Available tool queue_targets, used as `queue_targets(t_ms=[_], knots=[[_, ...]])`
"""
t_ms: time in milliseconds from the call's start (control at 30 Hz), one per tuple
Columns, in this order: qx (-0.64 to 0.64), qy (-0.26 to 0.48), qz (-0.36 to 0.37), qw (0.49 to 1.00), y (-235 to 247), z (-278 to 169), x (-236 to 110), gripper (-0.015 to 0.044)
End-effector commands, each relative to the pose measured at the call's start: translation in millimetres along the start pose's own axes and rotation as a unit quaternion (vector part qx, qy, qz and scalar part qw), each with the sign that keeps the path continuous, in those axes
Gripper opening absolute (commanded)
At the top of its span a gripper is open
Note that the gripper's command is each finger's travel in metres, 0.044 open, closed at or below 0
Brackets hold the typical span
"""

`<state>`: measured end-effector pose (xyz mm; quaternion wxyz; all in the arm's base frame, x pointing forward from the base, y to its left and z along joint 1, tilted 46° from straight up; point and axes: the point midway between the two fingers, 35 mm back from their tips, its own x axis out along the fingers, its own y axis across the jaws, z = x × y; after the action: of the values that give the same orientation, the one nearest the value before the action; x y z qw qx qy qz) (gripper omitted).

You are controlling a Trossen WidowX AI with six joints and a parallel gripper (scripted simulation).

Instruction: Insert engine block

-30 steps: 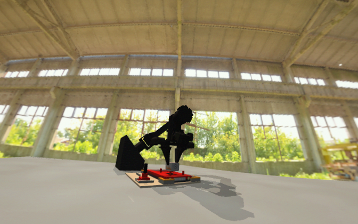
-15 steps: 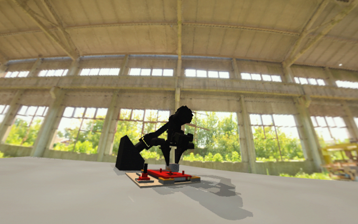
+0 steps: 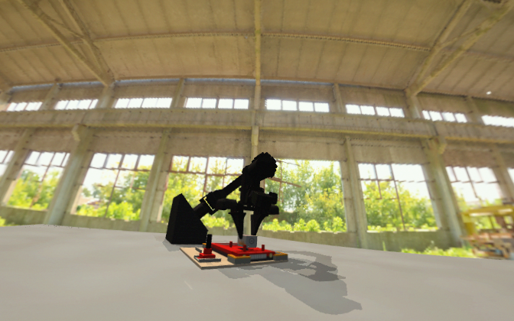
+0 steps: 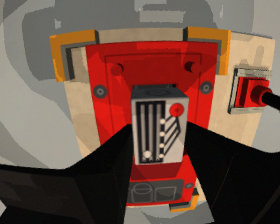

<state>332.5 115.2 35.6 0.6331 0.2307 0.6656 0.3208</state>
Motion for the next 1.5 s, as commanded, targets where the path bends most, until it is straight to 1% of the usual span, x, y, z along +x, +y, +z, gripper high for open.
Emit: queue_targets(t_ms=[0, 1467], knots=[[0.002, 0.0, 0.003, 1.0, 0.1, -0.4, 1.3, 0.016], [0.002, 0.0, 0.003, 1.0, 0.1, -0.3, 9.9, 0.016]])
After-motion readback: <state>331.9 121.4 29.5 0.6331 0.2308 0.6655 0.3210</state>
